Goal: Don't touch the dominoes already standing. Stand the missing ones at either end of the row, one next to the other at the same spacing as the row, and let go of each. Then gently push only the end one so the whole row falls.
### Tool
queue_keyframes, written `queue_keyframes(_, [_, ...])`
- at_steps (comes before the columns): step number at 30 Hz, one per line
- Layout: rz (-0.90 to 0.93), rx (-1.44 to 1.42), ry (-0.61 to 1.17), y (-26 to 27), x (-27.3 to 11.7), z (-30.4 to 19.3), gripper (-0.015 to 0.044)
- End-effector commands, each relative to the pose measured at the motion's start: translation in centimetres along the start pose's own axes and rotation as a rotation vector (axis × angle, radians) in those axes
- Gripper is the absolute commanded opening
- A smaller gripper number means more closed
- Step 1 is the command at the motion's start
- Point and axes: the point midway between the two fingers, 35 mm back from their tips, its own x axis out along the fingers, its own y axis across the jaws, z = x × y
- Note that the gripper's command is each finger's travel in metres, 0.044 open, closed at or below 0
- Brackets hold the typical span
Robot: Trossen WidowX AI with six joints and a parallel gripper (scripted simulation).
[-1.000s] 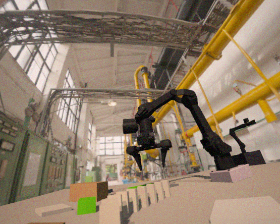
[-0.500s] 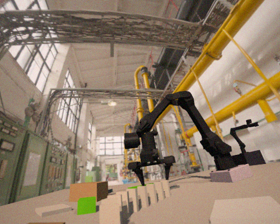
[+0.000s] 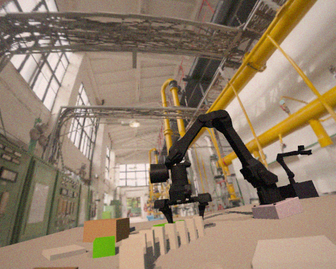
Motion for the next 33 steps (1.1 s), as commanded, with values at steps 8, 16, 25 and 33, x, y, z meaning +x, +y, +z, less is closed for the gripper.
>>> queue_keyframes(8, [0.001,-0.006,-0.003,0.1,0.2,0.0,0.0282])
queue_keyframes(16, [0.001,-0.006,-0.003,0.1,0.2,0.0,0.0072])
queue_keyframes(25, [0.001,-0.006,-0.003,0.1,0.2,0.0,0.0024])
queue_keyframes(33, [0.001,-0.006,-0.003,0.2,-4.9,0.0,0.0024])
